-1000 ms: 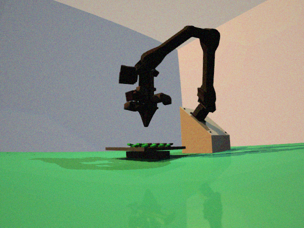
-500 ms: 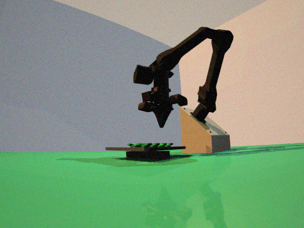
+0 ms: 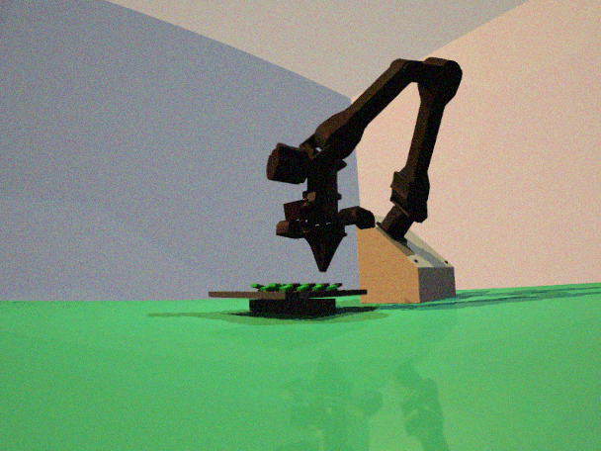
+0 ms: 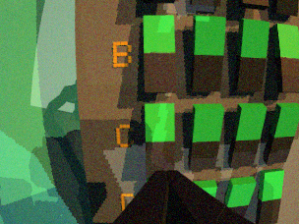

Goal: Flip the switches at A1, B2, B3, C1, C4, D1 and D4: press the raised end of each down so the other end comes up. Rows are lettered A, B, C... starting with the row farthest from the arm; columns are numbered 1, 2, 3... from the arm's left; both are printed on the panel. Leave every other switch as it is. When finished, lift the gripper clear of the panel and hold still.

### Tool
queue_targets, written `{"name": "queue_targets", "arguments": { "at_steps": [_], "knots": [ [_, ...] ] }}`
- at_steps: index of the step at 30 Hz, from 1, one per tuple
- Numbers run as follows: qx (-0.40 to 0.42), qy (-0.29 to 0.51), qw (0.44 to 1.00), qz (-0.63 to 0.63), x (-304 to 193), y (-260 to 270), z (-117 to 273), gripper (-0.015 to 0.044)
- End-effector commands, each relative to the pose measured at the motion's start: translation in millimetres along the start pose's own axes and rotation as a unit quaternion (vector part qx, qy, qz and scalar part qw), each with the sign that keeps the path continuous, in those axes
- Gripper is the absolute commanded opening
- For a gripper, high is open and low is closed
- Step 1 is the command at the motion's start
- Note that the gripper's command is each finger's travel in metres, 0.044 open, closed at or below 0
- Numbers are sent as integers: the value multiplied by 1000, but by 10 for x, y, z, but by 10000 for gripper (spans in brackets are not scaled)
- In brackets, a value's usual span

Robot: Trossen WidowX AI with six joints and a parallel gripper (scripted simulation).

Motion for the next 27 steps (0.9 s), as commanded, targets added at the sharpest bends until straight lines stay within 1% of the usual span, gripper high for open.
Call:
{"name": "queue_targets", "arguments": {
  "at_steps": [1,11,27],
  "knots": [
    [2,3,1000,-4,-22,1,-57,0],
    [2,3,1000,-4,-26,1,-188,0],
    [2,3,1000,-4,-26,1,-191,0]
  ]
}}
Point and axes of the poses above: the point midway between the two fingers, 35 mm back from their tips, its own z axis back along the fingers, its own y axis across the jaws, x = y × z, the point moved 5 cm from there along z, back along the fingers, and after that the axes turned 12 degrees about -z, right-handed, at the moved point
